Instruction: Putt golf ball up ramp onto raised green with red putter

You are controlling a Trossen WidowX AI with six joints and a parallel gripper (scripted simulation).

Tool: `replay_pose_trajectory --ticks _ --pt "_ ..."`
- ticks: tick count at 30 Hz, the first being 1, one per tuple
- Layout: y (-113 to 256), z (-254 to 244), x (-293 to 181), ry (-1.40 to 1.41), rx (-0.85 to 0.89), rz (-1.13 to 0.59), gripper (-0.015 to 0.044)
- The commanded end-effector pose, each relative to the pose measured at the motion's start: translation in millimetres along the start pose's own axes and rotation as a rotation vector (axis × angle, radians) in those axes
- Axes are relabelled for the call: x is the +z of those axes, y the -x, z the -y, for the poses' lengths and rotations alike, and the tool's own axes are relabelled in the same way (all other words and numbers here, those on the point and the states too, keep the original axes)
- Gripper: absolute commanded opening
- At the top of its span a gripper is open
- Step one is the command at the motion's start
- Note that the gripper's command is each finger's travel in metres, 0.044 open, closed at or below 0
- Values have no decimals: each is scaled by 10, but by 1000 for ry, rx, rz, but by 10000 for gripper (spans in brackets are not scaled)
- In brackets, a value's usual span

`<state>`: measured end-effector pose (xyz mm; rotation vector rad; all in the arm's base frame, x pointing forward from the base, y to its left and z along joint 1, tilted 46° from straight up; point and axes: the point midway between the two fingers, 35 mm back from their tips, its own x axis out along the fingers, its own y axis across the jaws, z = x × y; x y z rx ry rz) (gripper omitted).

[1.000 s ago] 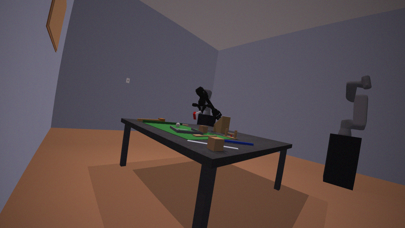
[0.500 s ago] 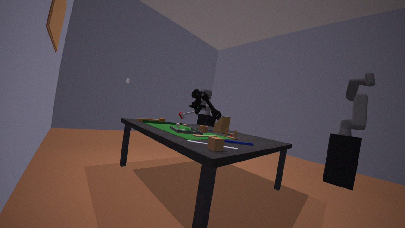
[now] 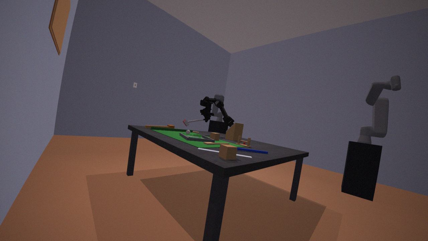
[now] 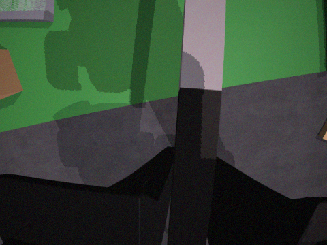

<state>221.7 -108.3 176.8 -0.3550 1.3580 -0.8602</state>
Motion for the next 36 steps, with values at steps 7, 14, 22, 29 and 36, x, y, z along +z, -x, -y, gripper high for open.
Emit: replay_pose_trajectory --ticks 7,14,22,29,36 --pt "-50 151 -80 -85 -16 5 0" --pt "-306 156 -78 -85 -16 6 0" --pt "-431 164 -82 -86 -18 7 0" --pt "-537 164 -79 -86 -18 7 0" --pt "-648 169 -81 -86 -19 7 0"
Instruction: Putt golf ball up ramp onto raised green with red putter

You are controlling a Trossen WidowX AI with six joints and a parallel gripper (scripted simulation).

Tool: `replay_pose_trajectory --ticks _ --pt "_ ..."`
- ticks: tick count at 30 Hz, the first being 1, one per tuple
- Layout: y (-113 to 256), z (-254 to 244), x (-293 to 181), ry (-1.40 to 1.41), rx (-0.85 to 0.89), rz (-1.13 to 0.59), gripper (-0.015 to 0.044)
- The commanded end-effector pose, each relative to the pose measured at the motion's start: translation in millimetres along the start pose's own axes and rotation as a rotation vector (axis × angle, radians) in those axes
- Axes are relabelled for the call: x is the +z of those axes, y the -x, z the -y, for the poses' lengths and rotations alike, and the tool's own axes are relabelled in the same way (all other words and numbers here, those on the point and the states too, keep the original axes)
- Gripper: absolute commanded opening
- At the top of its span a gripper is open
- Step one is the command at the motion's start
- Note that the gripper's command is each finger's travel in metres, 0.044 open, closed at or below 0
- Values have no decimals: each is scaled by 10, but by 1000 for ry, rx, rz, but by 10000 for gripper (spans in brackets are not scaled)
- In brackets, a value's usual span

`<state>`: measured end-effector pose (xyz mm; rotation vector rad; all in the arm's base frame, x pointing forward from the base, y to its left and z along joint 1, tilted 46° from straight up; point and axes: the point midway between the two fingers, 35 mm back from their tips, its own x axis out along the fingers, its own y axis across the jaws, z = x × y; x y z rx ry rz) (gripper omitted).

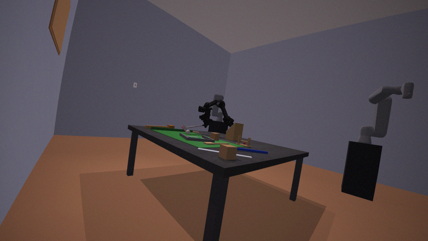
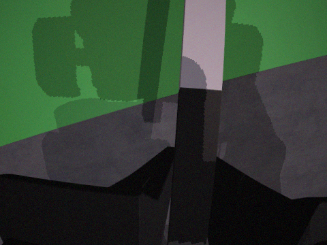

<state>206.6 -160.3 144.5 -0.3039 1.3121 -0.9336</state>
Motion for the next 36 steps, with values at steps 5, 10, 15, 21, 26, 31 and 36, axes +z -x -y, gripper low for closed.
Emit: replay_pose_trajectory --ticks 5,10,15,21,26,31,36 --pt "-103 -1 0 1 2 5 0" --pt "-74 5 -4 -1 -1 0 0" --pt "-74 12 -4 -1 -1 0 0" --pt "-92 181 5 0 1 3 0" --pt "-100 303 6 1 0 6 0" --pt "-115 272 -7 4 -4 -4 0" --pt "-131 -39 50 2 11 -7 0"
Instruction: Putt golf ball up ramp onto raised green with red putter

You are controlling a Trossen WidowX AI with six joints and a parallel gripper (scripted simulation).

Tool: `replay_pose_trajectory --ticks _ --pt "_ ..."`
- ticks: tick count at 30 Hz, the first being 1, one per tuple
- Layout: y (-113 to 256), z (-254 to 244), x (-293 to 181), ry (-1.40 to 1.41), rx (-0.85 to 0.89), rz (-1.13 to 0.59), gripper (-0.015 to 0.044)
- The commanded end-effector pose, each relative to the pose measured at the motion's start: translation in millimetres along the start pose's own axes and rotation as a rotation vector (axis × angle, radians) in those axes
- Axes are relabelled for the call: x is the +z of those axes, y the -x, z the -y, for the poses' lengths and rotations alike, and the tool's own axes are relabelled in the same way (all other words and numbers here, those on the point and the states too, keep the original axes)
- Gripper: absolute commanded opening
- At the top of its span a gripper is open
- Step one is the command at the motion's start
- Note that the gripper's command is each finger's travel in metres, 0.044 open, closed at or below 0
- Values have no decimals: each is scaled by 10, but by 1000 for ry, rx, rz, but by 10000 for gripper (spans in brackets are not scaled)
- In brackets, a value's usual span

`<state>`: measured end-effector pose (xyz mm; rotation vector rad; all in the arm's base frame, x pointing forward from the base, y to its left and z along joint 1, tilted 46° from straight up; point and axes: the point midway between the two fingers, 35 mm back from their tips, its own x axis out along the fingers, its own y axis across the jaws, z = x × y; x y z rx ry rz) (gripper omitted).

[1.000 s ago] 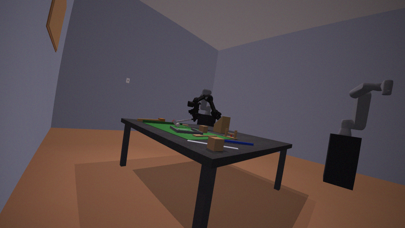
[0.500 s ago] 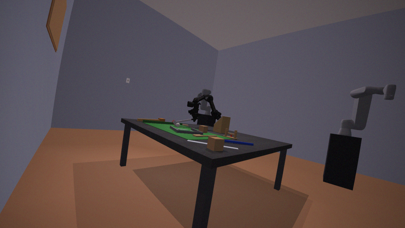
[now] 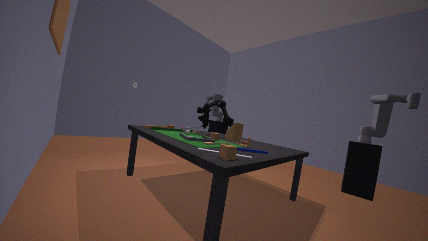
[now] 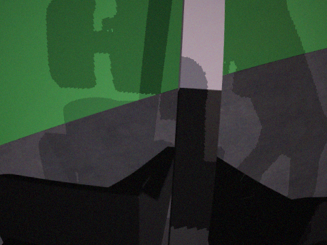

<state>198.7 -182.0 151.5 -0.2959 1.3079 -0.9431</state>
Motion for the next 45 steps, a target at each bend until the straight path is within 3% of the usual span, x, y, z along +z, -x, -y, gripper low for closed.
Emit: replay_pose_trajectory --ticks 1,9,15,26,45 --pt "-21 -383 47 13 17 -6 0" --pt "13 -1285 -42 12 11 4 0" --pt "68 -1309 -43 12 11 5 0" --pt "604 -1304 -46 13 13 3 0" --pt "526 -1313 -45 18 14 4 0"
